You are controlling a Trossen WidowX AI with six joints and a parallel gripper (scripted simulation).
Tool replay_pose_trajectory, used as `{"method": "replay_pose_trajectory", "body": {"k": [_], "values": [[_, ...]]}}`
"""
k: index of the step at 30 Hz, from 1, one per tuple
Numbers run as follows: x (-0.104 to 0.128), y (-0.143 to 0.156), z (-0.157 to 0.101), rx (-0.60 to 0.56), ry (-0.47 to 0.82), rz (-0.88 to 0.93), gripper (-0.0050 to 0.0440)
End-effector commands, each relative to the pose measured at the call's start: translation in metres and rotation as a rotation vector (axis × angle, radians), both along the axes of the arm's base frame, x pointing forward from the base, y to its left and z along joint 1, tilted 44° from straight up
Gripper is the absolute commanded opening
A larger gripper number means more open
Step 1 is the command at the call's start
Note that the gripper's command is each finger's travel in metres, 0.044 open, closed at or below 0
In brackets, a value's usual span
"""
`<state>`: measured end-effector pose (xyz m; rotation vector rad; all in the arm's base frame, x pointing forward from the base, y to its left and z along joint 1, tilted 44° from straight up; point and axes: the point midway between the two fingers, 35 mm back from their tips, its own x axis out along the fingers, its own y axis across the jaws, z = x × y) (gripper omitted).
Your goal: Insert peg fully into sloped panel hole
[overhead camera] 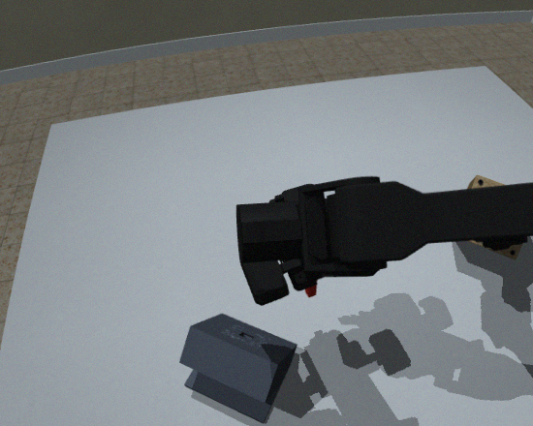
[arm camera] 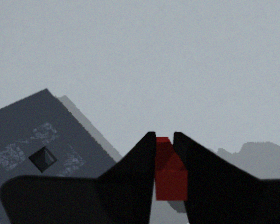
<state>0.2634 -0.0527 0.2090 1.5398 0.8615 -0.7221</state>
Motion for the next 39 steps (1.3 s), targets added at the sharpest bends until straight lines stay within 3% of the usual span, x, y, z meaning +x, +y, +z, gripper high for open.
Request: {"method": "replay_pose_trajectory", "body": {"k": [1,17,39], "values": [[0.007,-0.012,0.004,-0.003,-0.017,0.001,0.0000],[0.019,-0.056,-0.002,0.000,-0.033,-0.003,0.0000],[0.016,-0.049,-0.015,0.229,0.003,-0.020,0.0000]]}}
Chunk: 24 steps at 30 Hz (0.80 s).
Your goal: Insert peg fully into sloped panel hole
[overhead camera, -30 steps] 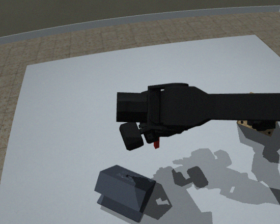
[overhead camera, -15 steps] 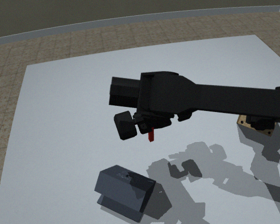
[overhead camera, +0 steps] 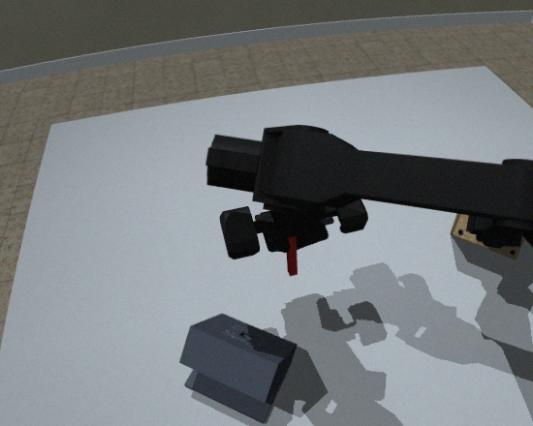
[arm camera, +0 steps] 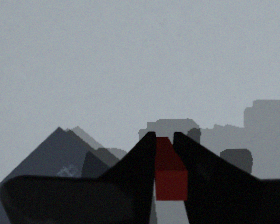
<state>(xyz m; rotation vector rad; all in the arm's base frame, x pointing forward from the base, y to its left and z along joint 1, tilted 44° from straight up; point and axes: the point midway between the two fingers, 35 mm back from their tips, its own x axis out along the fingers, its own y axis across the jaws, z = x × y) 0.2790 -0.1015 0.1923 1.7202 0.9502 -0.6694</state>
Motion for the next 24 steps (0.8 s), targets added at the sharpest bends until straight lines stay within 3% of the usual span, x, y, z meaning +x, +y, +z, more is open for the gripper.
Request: {"method": "replay_pose_trajectory", "body": {"k": [1,24], "values": [[0.0007,0.0000,0.0014,0.046,-0.002,-0.007,0.0000],[-0.0006,0.0042,-0.0033,0.304,0.018,-0.051,0.0000]]}}
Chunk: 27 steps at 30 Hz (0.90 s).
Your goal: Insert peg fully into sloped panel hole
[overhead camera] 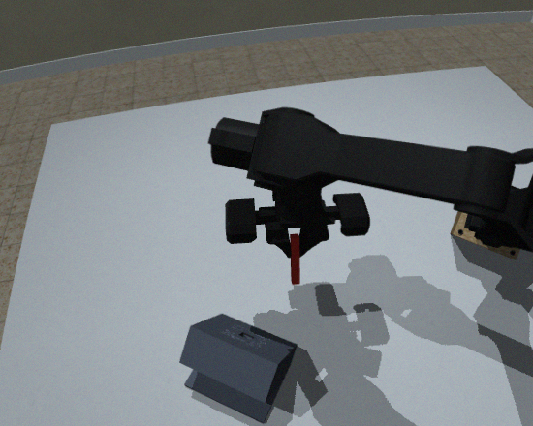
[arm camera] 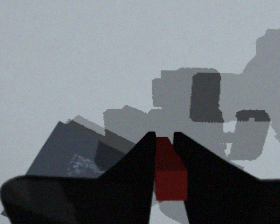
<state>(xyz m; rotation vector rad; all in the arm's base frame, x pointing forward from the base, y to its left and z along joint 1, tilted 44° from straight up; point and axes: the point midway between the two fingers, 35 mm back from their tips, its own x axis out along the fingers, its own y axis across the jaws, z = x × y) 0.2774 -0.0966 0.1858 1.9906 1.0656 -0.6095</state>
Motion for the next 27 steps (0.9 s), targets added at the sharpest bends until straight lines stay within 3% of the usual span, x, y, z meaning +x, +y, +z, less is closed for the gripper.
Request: {"method": "replay_pose_trajectory", "body": {"k": [1,27], "values": [[0.0010,-0.0007,0.0031,0.035,-0.006,-0.009,0.0000],[0.0025,-0.0051,0.0076,0.367,-0.007,-0.107,0.0000]]}}
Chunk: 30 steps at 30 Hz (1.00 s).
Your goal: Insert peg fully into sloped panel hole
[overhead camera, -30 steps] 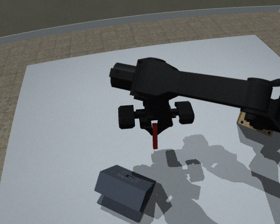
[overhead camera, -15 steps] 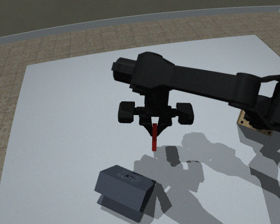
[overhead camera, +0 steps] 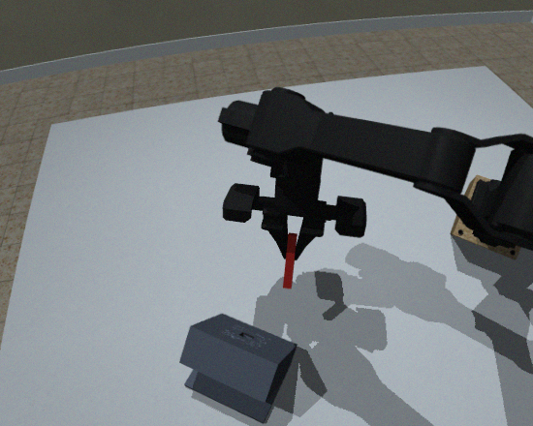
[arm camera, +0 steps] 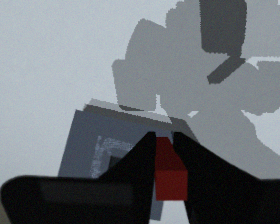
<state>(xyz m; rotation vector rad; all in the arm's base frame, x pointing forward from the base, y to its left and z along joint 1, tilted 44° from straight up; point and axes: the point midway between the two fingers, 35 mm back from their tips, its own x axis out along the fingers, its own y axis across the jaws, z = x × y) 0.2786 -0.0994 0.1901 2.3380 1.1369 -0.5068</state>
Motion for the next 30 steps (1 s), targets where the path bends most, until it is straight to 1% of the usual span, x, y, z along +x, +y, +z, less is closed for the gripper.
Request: {"method": "replay_pose_trajectory", "body": {"k": [1,4,6,10,30], "values": [[0.001,-0.003,0.004,0.048,-0.007,-0.019,0.0000],[0.002,-0.004,0.005,0.089,-0.009,-0.035,0.0000],[0.002,-0.004,0.005,0.089,-0.009,-0.035,0.0000],[0.002,-0.007,0.007,0.144,-0.012,-0.057,0.0000],[0.014,-0.003,0.009,0.175,-0.014,-0.089,0.0000]]}}
